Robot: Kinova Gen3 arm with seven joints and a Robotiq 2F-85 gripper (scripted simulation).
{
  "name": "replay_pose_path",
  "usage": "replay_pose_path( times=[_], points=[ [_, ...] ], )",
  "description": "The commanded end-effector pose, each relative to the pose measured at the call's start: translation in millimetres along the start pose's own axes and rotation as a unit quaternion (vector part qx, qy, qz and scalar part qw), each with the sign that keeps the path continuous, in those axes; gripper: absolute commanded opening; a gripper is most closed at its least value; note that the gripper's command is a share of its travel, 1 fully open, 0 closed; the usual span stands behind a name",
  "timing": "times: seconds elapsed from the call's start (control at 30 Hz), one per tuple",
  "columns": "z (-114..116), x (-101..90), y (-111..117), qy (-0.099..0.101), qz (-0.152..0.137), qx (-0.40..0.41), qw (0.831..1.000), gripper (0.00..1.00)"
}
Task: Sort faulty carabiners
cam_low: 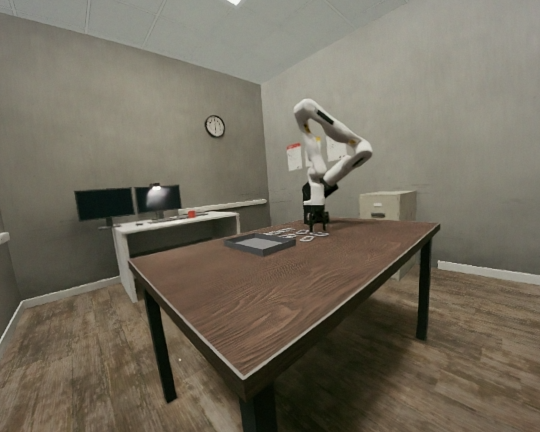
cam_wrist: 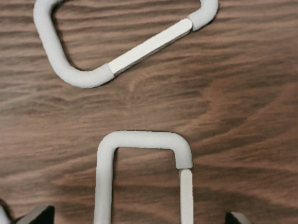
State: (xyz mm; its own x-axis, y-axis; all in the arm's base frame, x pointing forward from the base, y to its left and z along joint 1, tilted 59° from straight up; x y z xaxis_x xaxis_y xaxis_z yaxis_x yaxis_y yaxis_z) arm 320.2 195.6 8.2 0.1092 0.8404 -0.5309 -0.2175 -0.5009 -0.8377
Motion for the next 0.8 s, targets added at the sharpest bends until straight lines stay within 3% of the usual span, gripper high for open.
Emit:
replay_pose_path(
  times=[0.0, 0.77],
  points=[
    [3.7, 4.4, -0.7, -0.006, -0.001, 0.0, 1.0, 1.0],
    [4.7, 11.6, -0.6, -0.004, -0.001, 0.0, 1.0, 1.0]
  ],
)
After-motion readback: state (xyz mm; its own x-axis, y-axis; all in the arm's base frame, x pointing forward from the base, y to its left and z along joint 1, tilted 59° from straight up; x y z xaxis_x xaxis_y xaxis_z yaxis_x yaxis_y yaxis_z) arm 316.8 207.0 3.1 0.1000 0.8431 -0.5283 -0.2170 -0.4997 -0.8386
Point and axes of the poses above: the point where the finger pads meet when closed, its own x axis out along the fingers, its own z axis across the jaws, y = z × x, the point moved 8 cm from there along -x, back along the fingers, and after that the axes turned 1 degree about x, right-handed, at the moved point
